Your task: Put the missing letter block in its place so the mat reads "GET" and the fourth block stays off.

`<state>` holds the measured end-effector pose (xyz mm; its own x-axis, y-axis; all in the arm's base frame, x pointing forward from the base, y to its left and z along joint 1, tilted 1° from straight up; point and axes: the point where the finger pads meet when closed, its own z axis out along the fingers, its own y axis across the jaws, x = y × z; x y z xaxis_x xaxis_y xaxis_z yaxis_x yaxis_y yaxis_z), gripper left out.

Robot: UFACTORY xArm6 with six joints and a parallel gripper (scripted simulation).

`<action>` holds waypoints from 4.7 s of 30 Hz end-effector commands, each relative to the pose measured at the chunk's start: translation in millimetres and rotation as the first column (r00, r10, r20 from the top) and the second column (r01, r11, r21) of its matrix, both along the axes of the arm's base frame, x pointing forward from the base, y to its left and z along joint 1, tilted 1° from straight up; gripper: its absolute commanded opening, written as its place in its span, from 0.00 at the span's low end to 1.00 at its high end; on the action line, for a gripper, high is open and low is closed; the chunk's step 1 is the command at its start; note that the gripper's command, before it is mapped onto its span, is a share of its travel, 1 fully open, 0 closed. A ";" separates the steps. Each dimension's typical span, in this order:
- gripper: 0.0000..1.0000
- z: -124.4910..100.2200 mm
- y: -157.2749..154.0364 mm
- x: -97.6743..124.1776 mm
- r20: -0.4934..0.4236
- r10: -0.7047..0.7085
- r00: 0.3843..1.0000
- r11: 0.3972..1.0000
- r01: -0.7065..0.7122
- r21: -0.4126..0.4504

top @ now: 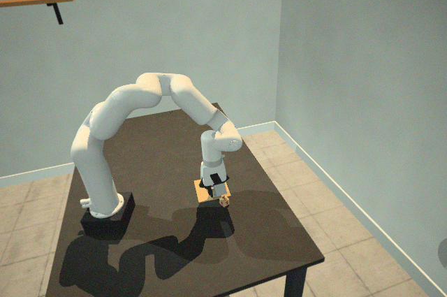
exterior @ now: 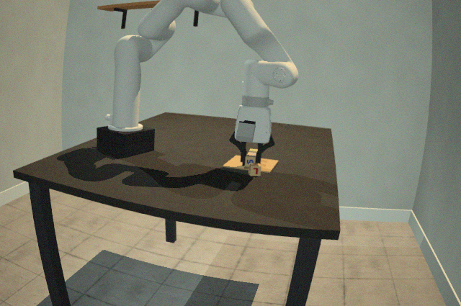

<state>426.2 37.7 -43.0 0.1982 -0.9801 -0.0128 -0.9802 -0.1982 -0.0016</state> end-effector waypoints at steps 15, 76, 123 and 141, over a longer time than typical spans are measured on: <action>0.27 0.2 0.1 1.3 0.003 0.000 1.000 1.000 0.000 0.000; 0.39 -2.8 0.1 1.3 0.003 0.000 1.000 1.000 0.000 0.000; 0.47 87.0 -1.0 1.1 0.003 0.000 1.000 1.000 0.000 0.000; 1.00 87.2 -1.0 1.1 0.003 0.000 1.000 1.000 0.000 0.000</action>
